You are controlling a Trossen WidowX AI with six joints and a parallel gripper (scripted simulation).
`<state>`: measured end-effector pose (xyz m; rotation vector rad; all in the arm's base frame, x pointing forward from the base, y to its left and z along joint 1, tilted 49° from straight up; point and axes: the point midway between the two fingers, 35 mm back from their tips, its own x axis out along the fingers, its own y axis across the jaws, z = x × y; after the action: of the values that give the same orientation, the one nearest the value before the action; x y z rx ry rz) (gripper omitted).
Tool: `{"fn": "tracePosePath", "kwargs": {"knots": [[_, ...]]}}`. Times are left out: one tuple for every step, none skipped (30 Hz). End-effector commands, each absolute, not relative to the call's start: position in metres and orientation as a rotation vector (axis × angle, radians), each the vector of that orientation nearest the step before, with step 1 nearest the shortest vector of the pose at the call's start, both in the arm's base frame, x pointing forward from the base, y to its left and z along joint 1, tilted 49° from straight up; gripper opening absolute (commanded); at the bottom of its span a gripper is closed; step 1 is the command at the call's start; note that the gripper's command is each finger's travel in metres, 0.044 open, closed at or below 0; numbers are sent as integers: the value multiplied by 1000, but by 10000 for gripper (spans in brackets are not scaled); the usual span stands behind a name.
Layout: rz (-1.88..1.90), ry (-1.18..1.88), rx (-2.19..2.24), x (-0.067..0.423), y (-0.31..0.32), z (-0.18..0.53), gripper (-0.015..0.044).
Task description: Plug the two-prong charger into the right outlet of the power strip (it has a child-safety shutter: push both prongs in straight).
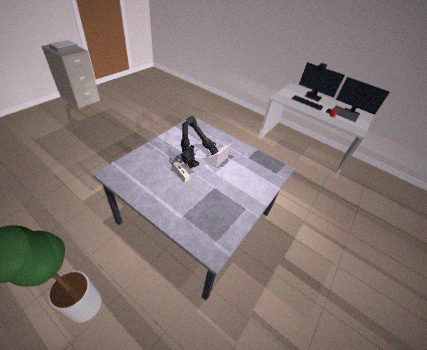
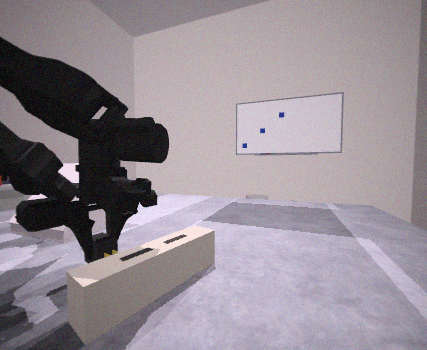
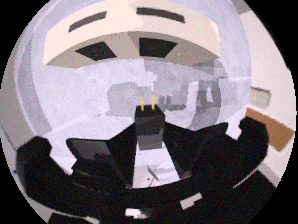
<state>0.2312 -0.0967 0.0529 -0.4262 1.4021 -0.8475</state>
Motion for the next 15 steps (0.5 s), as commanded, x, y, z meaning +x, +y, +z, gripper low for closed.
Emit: {"fn": "tracePosePath", "kwargs": {"knots": [[-859,1393,-420,237,-99,56,0],[-860,1392,-419,238,-99,56,0],[-861,1391,-417,239,-99,57,0],[-862,1391,-416,240,-100,57,0],[-863,1390,-415,241,-100,58,0],[-864,1389,-414,242,-101,58,0],[-865,1388,-413,244,-101,58,0],[-866,1388,-412,245,-101,59,0],[-867,1387,-411,246,-102,59,0],[-868,1386,-410,247,-102,60,0],[-869,1386,-409,248,-102,60,0],[-870,1385,-408,249,-103,60,0],[-871,1384,-407,250,-103,61,0],[-872,1383,-406,251,-103,61,0],[-873,1383,-405,252,-104,62,0]]}}
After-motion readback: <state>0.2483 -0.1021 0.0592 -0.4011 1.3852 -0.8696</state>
